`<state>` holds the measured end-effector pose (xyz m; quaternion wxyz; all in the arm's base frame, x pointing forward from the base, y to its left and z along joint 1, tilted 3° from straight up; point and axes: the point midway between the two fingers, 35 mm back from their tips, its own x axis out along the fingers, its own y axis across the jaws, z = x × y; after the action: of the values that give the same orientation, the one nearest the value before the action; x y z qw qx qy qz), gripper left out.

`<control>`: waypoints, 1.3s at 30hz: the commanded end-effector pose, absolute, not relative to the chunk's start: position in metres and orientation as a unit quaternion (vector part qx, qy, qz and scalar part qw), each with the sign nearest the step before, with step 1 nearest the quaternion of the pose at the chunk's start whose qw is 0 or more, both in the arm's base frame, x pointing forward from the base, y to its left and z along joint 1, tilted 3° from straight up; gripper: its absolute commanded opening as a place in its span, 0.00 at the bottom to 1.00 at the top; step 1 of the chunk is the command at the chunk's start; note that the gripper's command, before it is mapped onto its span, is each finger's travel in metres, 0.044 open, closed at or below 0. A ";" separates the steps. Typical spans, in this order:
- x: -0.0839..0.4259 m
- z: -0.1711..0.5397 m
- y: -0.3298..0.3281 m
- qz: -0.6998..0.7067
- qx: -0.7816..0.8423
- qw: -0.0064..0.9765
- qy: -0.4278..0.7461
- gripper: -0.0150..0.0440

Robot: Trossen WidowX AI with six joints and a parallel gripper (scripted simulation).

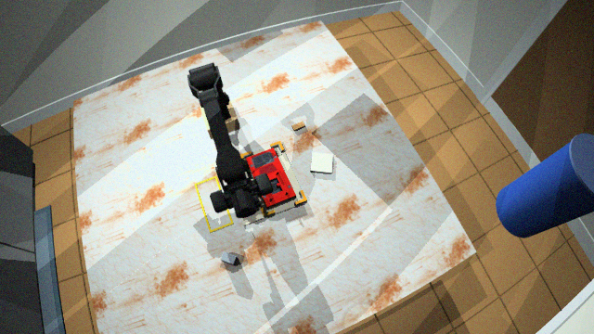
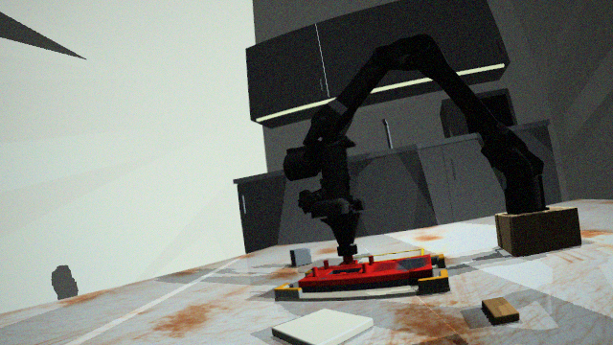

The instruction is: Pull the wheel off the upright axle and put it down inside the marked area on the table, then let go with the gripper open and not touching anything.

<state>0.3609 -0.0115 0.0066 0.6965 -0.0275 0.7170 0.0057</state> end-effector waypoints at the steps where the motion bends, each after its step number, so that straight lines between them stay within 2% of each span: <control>1: 0.361 0.012 -0.011 0.005 -0.028 0.698 0.716 0.25; 39: 0.362 0.025 -0.011 0.005 -0.028 0.698 0.715 0.25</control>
<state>0.3608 -0.0110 0.0205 0.6964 -0.0282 0.7171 0.0062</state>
